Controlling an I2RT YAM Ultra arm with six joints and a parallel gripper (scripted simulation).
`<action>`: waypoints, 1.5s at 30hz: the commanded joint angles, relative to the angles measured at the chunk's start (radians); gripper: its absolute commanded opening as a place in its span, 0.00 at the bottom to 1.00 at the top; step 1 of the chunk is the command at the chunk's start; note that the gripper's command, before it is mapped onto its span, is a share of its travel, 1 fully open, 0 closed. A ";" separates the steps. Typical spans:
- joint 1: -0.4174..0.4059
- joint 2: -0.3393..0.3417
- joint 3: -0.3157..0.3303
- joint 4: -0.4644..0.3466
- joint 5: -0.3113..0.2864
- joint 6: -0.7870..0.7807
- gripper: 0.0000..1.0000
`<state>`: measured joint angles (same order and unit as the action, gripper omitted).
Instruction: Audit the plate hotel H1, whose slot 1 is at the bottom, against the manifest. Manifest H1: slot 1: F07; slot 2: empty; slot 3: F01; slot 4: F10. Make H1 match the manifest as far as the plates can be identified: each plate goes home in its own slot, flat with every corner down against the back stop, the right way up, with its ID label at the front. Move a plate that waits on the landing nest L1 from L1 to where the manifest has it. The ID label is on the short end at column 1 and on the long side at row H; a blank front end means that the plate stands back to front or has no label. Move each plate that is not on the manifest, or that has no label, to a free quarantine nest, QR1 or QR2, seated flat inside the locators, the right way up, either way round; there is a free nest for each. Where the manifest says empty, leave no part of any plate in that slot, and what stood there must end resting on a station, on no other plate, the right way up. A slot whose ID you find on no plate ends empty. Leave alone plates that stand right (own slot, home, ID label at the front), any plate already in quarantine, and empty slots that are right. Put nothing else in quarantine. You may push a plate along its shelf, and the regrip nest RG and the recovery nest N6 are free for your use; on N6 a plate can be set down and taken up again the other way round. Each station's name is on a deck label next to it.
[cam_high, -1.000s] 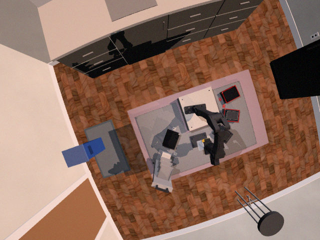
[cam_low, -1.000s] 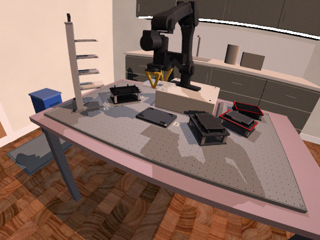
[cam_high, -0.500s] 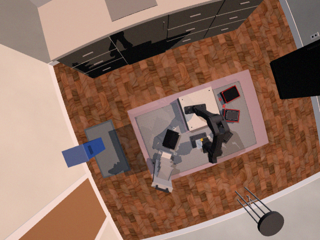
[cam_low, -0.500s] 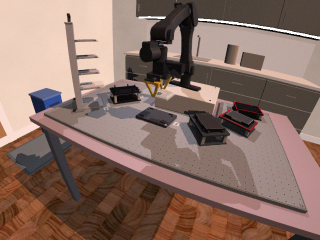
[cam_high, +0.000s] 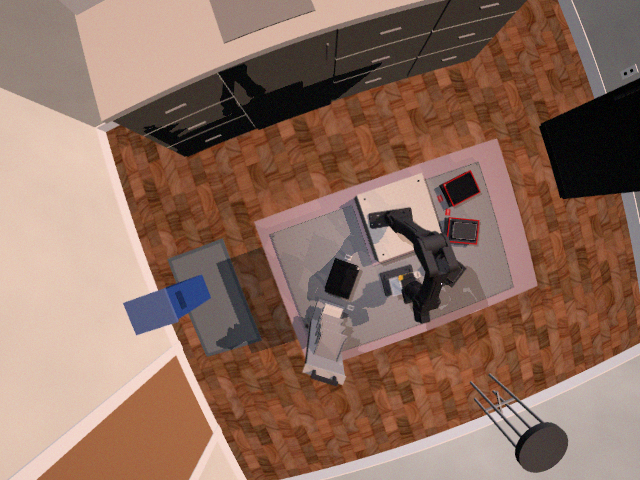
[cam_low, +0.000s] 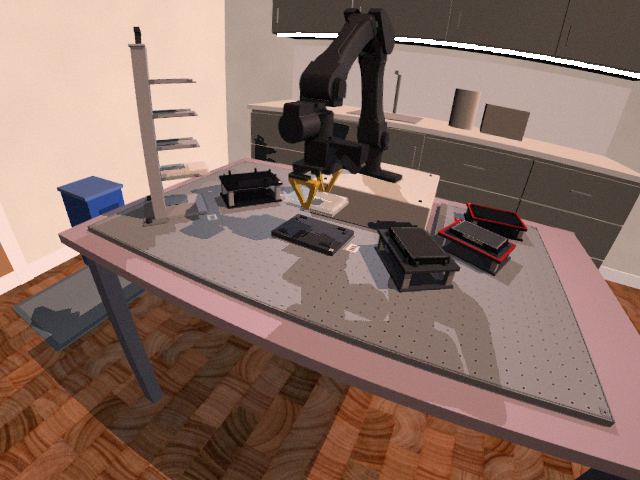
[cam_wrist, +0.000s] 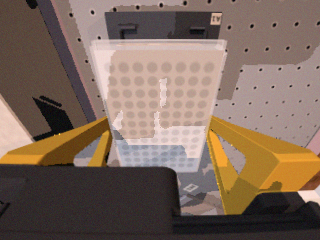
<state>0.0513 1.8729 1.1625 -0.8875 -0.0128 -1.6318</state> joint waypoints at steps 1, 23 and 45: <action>0.001 -0.004 0.001 0.036 -0.001 0.001 0.86; 0.001 -0.015 -0.014 0.041 -0.001 0.001 0.86; 0.001 -0.002 -0.039 0.078 0.000 0.001 0.86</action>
<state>0.0517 1.8755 1.1202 -0.8181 -0.0128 -1.6318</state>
